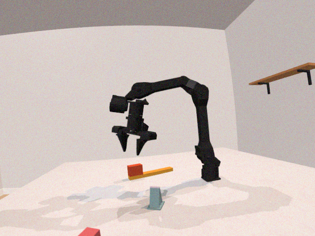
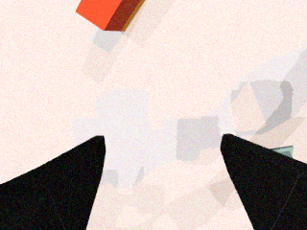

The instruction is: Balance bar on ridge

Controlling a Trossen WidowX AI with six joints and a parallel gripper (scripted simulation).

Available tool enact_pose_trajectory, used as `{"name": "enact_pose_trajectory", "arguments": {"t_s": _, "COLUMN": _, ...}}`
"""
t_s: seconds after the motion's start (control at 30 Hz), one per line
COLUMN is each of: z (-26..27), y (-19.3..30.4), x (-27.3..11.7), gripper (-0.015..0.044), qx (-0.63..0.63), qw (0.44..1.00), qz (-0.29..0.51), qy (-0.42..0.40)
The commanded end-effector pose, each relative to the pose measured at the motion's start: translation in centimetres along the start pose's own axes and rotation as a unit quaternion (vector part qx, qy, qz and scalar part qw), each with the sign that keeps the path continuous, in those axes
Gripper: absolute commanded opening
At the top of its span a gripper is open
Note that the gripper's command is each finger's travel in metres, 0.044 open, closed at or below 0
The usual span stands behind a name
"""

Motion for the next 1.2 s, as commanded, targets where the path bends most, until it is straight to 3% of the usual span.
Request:
{"name": "enact_pose_trajectory", "arguments": {"t_s": 0.0, "z": 0.4, "y": -1.3, "x": 0.2, "gripper": 0.0315, "qx": 0.028, "qw": 1.000, "qz": -0.004, "qy": 0.011}}
{"name": "enact_pose_trajectory", "arguments": {"t_s": 1.17, "z": 1.0, "y": -15.4, "x": 1.0, "gripper": 0.0315, "qx": 0.298, "qw": 0.949, "qz": -0.048, "qy": 0.090}}
Point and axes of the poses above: the point midway between the two fingers, 35 mm back from their tips, its own x axis out along the fingers, its own z axis across the jaws, y = z × x, the point moved 8 cm from there along -x, back along the fingers, and after that the axes turned 9 degrees about -x, right-handed, at the moved point
